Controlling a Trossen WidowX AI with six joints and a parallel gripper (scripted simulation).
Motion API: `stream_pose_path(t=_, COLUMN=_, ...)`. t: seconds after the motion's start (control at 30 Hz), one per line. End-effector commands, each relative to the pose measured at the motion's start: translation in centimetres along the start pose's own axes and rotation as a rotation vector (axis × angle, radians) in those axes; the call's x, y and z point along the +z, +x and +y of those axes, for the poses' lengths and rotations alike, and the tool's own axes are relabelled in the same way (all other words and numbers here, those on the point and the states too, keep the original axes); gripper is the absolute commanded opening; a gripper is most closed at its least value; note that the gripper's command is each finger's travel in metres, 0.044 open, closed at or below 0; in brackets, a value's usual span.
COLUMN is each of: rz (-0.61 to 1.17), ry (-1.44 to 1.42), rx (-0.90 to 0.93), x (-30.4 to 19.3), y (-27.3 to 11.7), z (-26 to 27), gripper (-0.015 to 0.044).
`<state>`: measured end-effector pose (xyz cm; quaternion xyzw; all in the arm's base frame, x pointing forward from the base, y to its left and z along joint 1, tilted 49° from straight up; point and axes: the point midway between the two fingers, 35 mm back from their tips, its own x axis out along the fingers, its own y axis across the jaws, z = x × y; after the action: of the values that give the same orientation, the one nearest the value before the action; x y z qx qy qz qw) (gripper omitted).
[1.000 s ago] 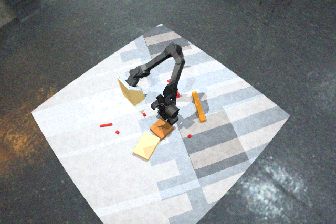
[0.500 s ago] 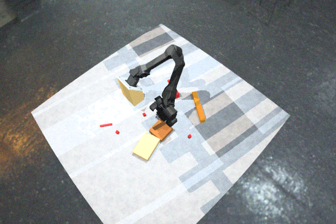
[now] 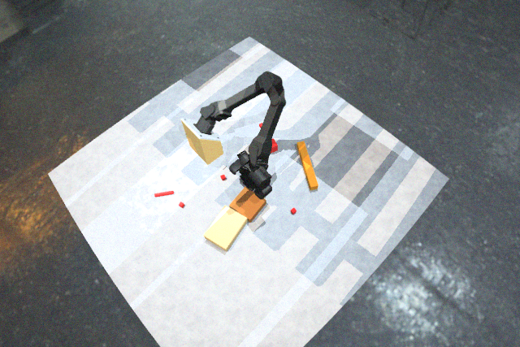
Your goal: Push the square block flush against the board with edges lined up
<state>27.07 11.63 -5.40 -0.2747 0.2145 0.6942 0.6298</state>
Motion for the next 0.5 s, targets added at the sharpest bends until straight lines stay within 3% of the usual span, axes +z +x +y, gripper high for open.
stream_pose_path(t=0.0, rz=0.011, ry=0.001, rx=0.006, x=-0.83, y=0.19, z=-0.08, gripper=0.0)
stream_pose_path(t=0.47, rz=0.012, ry=0.001, rx=0.005, x=-1.65, y=0.17, z=-0.37, gripper=0.0)
